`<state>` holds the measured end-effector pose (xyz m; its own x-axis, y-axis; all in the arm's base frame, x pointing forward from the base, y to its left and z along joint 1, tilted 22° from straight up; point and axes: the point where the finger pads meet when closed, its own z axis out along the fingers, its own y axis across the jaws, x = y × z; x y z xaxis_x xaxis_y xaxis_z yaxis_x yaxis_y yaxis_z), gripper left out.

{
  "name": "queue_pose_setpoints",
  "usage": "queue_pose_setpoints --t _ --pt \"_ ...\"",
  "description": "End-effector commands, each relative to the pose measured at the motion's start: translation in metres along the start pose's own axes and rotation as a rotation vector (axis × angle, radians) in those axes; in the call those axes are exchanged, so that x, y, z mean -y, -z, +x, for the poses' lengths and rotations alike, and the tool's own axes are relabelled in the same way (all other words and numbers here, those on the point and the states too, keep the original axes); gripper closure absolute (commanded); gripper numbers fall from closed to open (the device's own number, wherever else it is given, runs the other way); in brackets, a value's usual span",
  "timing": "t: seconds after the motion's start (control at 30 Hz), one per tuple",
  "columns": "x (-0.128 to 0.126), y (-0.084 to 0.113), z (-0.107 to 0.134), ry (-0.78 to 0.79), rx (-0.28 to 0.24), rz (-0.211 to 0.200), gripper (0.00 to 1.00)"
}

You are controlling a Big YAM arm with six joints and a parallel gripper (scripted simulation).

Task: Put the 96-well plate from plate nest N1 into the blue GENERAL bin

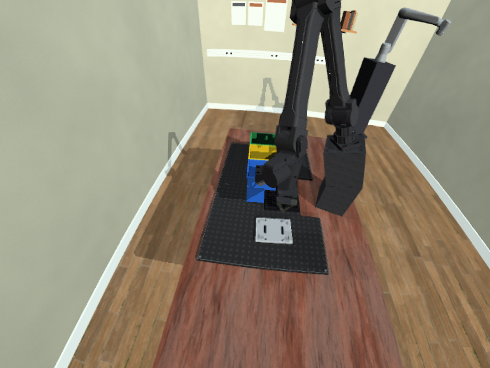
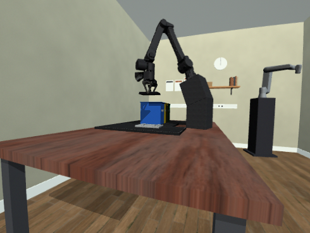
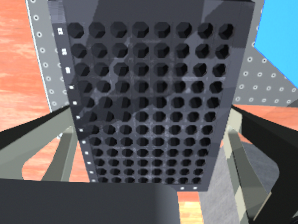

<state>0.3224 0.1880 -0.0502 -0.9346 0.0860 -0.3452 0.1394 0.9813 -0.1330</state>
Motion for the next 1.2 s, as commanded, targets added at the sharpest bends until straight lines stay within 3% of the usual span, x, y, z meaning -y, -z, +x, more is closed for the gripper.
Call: queue_pose_setpoints --t 0.0,0.3,0.37,1.17 --pt "-0.01 0.005 -0.001 0.007 0.009 -0.011 1.0" --pt "-0.01 0.005 -0.001 0.007 0.009 -0.011 1.0" --pt "0.006 0.005 -0.008 -0.014 0.018 -0.017 1.0" --pt "0.078 0.004 -0.023 -0.013 0.021 -0.013 1.0"
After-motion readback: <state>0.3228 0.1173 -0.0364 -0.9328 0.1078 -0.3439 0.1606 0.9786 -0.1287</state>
